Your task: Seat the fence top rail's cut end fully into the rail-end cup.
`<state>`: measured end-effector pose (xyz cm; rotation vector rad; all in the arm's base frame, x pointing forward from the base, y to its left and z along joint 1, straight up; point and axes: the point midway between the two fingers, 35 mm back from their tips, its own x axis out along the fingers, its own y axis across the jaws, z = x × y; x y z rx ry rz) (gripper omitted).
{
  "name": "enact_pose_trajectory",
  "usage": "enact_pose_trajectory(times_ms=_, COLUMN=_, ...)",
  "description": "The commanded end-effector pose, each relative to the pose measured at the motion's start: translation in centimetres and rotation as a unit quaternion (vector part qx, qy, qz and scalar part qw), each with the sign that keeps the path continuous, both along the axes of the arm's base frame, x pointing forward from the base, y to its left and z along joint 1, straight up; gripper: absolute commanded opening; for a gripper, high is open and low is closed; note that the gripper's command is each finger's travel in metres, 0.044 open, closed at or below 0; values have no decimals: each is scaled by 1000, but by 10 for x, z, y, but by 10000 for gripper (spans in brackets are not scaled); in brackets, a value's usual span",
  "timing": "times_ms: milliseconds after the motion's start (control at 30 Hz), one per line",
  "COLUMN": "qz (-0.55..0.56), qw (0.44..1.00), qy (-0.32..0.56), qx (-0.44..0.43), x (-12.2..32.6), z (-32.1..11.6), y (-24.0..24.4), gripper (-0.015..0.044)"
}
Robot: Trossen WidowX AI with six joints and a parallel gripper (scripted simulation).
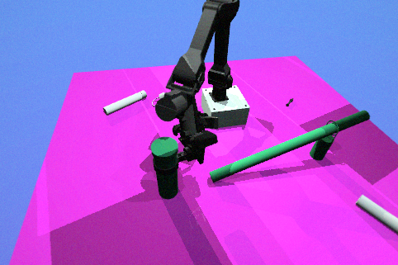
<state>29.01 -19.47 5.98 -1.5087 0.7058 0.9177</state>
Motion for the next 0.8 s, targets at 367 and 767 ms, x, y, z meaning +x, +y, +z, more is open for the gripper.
enact_pose_trajectory(times_ms=367, qz=-53, qw=999, qy=-2, qx=0, x=10, z=0, y=1, gripper=0)
enact_pose_trajectory(times_ms=767, qz=-95, qw=995, qy=-3, qx=1, x=18, z=0, y=1, gripper=0)
